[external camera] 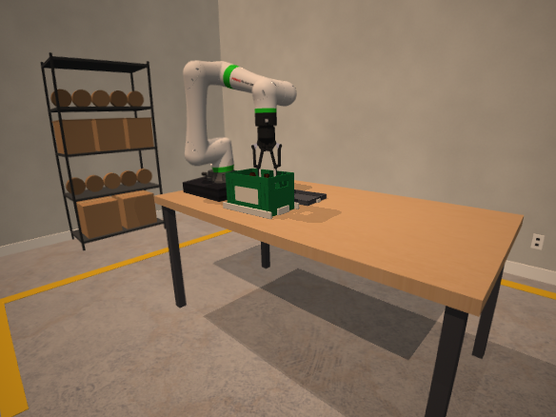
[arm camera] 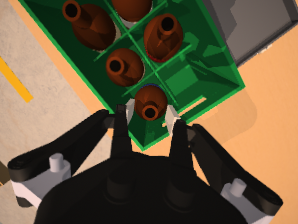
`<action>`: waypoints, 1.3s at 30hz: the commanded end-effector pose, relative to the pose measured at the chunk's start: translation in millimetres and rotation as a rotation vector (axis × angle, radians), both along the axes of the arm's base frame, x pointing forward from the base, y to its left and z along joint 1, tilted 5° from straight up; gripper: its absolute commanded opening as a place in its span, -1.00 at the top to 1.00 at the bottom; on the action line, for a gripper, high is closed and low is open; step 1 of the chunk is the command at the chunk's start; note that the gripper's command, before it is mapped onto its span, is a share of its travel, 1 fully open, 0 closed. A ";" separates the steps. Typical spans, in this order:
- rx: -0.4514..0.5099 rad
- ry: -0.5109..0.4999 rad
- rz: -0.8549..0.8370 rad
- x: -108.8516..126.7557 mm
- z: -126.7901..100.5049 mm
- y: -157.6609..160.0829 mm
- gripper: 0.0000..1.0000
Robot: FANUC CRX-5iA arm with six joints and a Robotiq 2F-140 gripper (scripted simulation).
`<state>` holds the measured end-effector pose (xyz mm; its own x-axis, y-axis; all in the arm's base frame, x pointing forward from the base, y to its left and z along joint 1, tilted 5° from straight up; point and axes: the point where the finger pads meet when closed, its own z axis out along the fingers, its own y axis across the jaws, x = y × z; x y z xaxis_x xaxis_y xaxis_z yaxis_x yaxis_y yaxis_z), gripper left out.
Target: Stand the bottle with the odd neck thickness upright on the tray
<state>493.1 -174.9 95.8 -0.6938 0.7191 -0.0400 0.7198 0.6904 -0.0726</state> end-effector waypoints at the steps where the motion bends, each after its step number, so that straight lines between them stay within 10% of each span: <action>1: -0.001 -0.002 0.000 0.5 0.9 -0.2 0.12; 39: -0.001 -0.002 0.000 1.3 35.0 2.6 0.12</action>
<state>493.7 -172.9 120.7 -0.6938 0.7190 -0.0403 0.7197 0.6904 -0.0725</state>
